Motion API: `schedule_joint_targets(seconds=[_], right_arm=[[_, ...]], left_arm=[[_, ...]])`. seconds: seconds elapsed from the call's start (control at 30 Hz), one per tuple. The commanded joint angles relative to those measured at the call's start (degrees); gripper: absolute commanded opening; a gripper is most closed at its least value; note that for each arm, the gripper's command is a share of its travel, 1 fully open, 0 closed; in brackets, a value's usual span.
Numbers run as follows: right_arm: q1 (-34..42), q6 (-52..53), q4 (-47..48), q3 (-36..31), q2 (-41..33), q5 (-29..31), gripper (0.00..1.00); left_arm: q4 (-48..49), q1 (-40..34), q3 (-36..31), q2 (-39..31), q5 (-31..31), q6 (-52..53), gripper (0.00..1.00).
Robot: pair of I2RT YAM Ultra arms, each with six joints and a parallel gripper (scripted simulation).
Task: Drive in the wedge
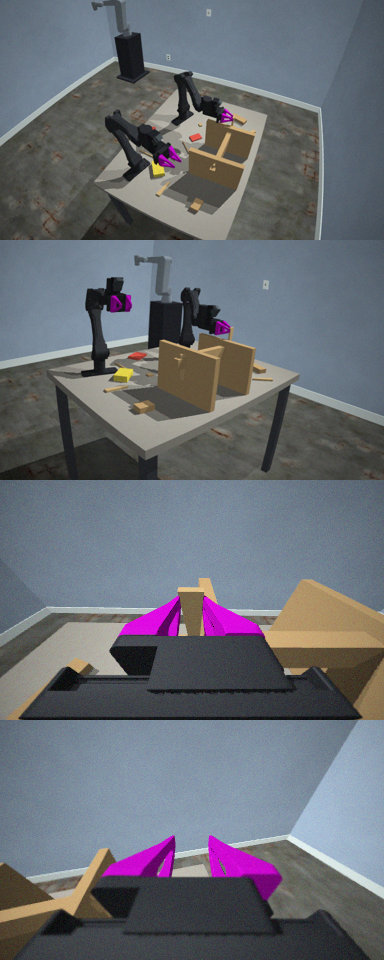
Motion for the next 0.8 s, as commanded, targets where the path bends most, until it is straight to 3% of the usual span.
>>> schedule_joint_targets(seconds=[0.0,0.13,0.17,0.77], right_arm=[[0.66,-0.26,-0.56,2.18,0.05,0.39,0.41],[0.66,-0.26,-0.56,2.18,0.05,0.39,0.41],[0.66,-0.26,-0.56,2.18,0.05,0.39,0.41],[0.66,-0.26,-0.56,2.18,0.05,0.39,0.41]], left_arm=[[2.15,-0.61,-0.72,1.14,-0.08,-0.39,0.02],[2.44,-0.83,0.55,-0.82,-0.20,-0.63,0.02],[1.33,-0.11,0.98,-1.49,-0.08,-0.42,0.38],[-1.71,-0.13,1.52,-1.67,-0.07,-0.33,0.38]])
